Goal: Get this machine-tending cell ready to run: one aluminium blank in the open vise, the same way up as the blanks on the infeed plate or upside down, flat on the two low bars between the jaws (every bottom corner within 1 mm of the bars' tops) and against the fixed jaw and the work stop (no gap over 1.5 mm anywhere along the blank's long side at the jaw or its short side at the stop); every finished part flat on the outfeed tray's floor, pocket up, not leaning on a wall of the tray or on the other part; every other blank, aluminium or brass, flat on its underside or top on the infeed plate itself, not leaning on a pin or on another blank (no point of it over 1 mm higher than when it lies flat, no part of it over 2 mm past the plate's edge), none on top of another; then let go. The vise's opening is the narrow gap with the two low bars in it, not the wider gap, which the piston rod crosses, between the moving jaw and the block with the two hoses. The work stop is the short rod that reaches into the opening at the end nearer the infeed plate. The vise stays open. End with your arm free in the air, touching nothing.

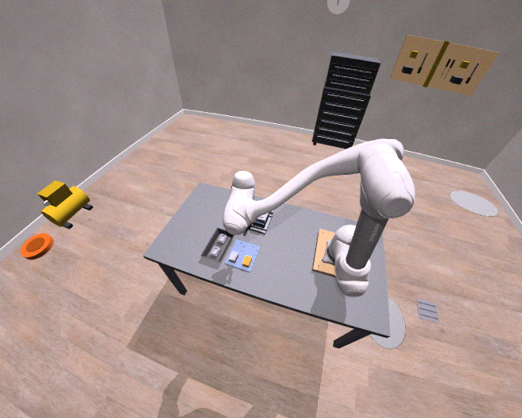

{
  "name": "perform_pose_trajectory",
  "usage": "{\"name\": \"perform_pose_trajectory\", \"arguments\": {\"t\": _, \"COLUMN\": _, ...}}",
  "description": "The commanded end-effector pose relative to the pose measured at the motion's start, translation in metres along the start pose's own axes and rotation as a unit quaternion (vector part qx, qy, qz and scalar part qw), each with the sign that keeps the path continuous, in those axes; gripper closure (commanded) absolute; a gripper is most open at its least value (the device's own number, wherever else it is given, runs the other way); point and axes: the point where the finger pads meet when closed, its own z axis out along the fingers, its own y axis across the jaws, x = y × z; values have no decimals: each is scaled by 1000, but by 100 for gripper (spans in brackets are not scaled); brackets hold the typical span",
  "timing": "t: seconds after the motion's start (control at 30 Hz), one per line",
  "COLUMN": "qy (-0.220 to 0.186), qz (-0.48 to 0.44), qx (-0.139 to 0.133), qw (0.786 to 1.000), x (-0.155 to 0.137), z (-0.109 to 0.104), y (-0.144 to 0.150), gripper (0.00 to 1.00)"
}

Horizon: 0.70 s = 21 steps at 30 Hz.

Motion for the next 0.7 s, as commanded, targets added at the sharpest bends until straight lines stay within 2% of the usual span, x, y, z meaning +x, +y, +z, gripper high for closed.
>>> {"name": "perform_pose_trajectory", "arguments": {"t": 0.0, "qy": 0, "qz": 0, "qx": 0, "qw": 1000, "x": 0, "z": 0, "y": 0, "gripper": 100}}
{"name": "perform_pose_trajectory", "arguments": {"t": 0.37, "qy": 0, "qz": 0, "qx": 0, "qw": 1000, "x": 0, "z": 2, "y": 0, "gripper": 100}}
{"name": "perform_pose_trajectory", "arguments": {"t": 0.67, "qy": 0, "qz": 0, "qx": 0, "qw": 1000, "x": 0, "z": 13, "y": 0, "gripper": 100}}
